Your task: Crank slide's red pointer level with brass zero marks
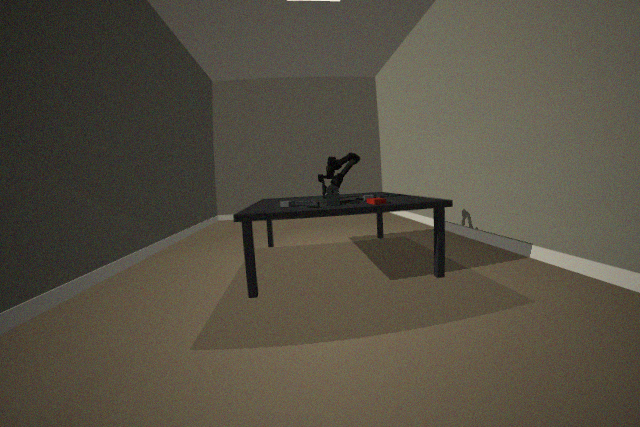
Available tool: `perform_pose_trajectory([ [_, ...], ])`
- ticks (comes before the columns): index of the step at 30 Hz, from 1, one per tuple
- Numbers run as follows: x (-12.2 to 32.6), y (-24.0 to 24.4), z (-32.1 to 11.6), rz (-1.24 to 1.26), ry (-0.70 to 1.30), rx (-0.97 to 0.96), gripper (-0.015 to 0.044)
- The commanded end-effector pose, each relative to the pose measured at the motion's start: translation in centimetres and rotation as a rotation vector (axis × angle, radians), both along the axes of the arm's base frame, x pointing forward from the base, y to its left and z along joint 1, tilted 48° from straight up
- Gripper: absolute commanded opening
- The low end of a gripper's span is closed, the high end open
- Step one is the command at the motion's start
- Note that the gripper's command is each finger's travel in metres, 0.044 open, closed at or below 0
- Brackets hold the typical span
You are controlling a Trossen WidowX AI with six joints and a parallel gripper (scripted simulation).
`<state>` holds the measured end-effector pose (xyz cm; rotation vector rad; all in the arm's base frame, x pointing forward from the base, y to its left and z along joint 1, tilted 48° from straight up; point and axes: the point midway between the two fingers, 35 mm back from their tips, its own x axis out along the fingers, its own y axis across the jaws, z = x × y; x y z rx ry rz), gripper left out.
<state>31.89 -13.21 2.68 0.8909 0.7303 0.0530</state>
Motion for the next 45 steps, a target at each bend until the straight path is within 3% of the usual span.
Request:
perform_pose_trajectory([
  [1,0.0,0.6,-0.7,-0.001,0.007,0.003,0.0440],
  [16,0.1,2.3,-1.9,-0.002,0.004,0.005,0.0440],
  [33,0.1,2.3,-1.9,-0.002,0.004,0.005,0.0000],
  [45,0.0,2.2,-2.2,-0.002,0.004,0.005,0.0000],
])
